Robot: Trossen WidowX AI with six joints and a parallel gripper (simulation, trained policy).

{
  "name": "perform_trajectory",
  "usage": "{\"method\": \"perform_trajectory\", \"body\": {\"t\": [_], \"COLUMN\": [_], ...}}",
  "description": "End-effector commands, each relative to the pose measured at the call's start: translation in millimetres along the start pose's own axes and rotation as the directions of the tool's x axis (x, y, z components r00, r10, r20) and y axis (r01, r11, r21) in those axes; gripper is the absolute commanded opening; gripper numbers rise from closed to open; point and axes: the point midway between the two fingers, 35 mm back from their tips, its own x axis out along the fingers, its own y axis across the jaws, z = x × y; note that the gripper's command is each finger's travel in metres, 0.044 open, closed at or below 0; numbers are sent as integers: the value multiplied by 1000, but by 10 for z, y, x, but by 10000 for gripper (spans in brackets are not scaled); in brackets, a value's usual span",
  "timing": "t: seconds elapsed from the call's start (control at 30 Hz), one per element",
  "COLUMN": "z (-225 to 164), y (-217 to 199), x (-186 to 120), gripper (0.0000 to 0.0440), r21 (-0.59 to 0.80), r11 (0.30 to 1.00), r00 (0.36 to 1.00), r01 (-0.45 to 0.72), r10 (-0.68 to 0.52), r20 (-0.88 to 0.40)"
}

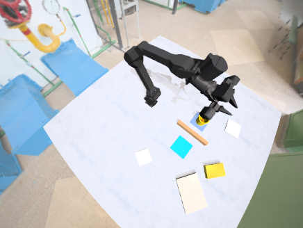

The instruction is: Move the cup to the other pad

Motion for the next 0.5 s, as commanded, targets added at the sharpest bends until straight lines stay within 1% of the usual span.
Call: {"method": "perform_trajectory", "body": {"t": [0.0,0.47], "z": [13,-43], "y": [53,215], "x": [25,145], "gripper": [164,178], "r21": [46,233], "r11": [999,971], "r00": [1000,982], "r01": [-1,59], "r10": [3,-14], "r20": [-31,-187]}}
